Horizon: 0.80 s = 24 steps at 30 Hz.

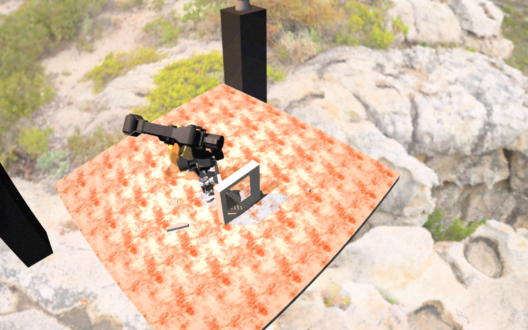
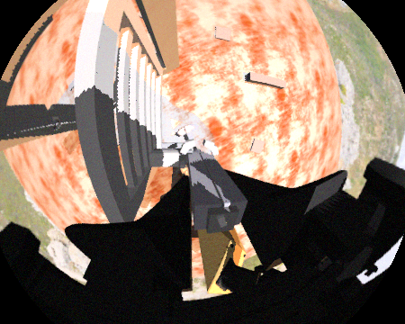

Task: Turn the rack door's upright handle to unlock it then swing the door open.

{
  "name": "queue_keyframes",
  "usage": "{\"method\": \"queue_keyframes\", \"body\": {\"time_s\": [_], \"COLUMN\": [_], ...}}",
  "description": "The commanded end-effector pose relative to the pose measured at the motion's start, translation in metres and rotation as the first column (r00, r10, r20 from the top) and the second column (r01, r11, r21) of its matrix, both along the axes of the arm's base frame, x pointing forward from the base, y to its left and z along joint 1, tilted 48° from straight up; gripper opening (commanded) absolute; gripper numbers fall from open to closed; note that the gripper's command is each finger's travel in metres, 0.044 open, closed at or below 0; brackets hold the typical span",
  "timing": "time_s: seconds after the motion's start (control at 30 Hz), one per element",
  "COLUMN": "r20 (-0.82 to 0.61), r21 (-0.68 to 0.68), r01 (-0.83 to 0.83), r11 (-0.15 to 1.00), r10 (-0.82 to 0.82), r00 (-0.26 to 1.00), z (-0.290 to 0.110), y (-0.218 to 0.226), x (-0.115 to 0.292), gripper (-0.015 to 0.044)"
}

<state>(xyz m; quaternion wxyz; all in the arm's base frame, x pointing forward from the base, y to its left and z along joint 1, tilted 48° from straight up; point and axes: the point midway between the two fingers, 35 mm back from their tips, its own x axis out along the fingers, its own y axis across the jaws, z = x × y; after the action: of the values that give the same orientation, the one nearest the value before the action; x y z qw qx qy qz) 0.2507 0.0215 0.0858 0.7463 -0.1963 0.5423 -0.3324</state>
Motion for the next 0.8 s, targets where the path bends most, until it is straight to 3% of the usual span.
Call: {"method": "queue_keyframes", "body": {"time_s": [0.0, 0.77], "r20": [-0.047, -0.272], "r21": [-0.016, -0.043], "r01": [-0.055, -0.270], "r11": [0.998, 0.962], "r10": [0.055, 0.249], "r00": [0.997, 0.930], "z": [0.006, 0.038], "y": [-0.005, -0.033], "x": [0.000, 0.005], "gripper": [0.0026, 0.0026]}}
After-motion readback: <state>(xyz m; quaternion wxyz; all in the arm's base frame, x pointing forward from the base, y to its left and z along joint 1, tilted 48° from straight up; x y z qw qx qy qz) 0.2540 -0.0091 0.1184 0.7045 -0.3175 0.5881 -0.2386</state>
